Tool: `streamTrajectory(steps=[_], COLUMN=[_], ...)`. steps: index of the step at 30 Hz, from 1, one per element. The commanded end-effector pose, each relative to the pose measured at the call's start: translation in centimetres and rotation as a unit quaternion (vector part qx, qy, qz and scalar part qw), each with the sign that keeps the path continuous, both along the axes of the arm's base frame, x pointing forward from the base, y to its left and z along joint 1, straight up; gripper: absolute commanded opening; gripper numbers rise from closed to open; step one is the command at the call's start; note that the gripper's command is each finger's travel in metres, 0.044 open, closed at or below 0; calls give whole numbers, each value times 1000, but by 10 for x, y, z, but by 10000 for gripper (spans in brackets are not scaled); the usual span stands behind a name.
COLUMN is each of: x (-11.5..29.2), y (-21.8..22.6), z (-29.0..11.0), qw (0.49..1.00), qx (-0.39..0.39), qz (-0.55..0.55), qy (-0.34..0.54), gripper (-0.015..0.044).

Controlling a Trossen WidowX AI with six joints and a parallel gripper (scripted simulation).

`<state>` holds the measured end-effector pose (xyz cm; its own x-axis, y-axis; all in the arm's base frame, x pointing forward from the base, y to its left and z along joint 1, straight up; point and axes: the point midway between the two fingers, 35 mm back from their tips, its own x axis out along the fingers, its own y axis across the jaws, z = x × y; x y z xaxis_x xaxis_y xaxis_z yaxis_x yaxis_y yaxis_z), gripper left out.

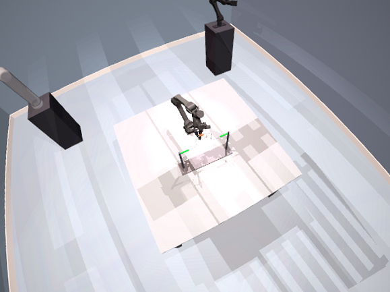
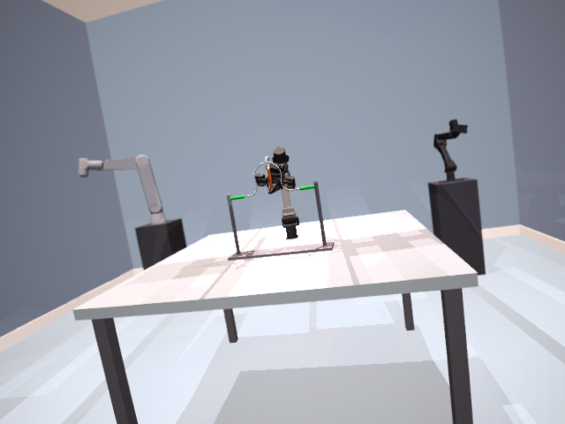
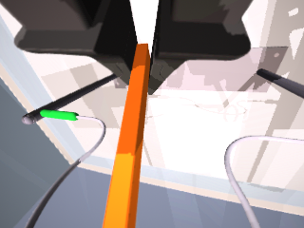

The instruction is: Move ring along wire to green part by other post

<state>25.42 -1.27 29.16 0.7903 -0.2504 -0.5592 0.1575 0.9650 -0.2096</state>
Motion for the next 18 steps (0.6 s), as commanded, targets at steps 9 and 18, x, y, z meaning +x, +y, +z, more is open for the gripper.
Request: streamTrajectory(steps=[9, 18], x=[-1, -1], y=[-10, -17], z=[3, 6], qw=[996, 986], qx=[-94, -167], qz=[0, 0], qy=[0, 2], gripper=[-150, -150])
